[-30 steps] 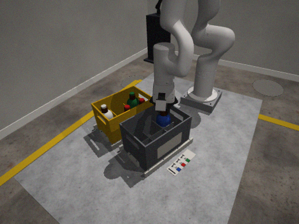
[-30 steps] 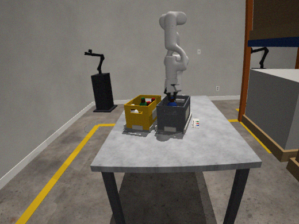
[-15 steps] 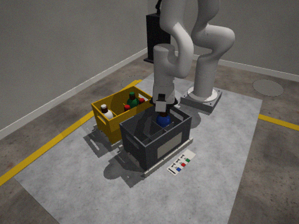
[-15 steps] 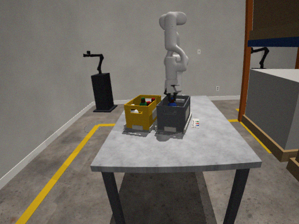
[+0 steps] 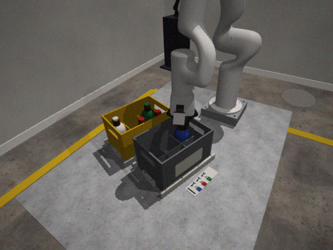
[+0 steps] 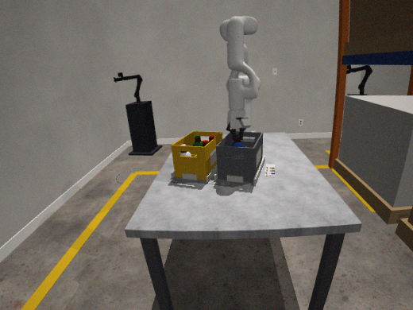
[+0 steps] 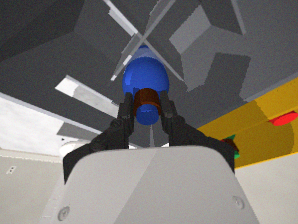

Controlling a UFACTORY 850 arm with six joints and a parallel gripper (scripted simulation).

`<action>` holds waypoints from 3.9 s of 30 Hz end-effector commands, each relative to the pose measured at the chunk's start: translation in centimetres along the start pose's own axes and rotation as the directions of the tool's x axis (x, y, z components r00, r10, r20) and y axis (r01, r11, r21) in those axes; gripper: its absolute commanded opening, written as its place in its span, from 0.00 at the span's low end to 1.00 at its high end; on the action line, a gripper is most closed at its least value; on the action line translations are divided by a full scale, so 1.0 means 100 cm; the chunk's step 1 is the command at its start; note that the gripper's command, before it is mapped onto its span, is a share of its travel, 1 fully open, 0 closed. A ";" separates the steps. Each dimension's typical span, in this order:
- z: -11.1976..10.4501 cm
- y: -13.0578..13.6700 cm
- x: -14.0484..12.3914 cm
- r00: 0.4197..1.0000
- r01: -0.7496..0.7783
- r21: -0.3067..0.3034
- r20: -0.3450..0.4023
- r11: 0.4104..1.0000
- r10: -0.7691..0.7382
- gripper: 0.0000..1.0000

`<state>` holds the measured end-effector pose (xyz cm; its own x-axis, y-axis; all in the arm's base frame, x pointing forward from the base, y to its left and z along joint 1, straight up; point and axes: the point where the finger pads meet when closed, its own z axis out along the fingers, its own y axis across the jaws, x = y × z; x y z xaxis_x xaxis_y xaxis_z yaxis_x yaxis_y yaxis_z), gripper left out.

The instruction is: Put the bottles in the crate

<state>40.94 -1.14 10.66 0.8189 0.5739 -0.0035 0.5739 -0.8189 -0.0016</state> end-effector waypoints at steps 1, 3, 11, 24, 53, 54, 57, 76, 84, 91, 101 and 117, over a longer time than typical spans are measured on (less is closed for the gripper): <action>-0.001 0.001 0.001 1.000 0.000 -0.001 -0.001 1.000 0.000 0.00; -0.001 0.001 0.001 1.000 0.000 -0.001 -0.001 1.000 0.000 0.00; -0.001 0.001 0.001 1.000 0.000 -0.001 -0.001 1.000 0.000 0.00; -0.001 0.001 0.001 1.000 0.000 -0.001 -0.001 1.000 0.000 0.00; 0.003 0.001 0.001 1.000 0.000 -0.001 -0.002 1.000 0.000 0.65; 0.003 0.001 0.001 1.000 0.000 -0.001 -0.002 1.000 0.000 0.65; 0.003 0.001 0.001 1.000 0.000 -0.001 -0.002 1.000 0.000 0.65; 0.003 0.001 0.001 1.000 0.000 -0.001 -0.001 1.000 0.000 0.65; 0.003 0.001 0.001 1.000 0.000 -0.001 -0.001 1.000 0.000 0.65; 0.003 0.001 0.001 1.000 0.000 -0.001 -0.001 1.000 0.000 0.65; -0.008 0.000 0.001 1.000 0.000 -0.001 -0.001 1.000 0.000 0.65; -0.045 0.000 0.001 1.000 0.000 -0.001 -0.001 1.000 0.000 0.65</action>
<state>40.97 -1.13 14.33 0.8189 0.5739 -0.0033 0.5739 -0.8189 -0.0015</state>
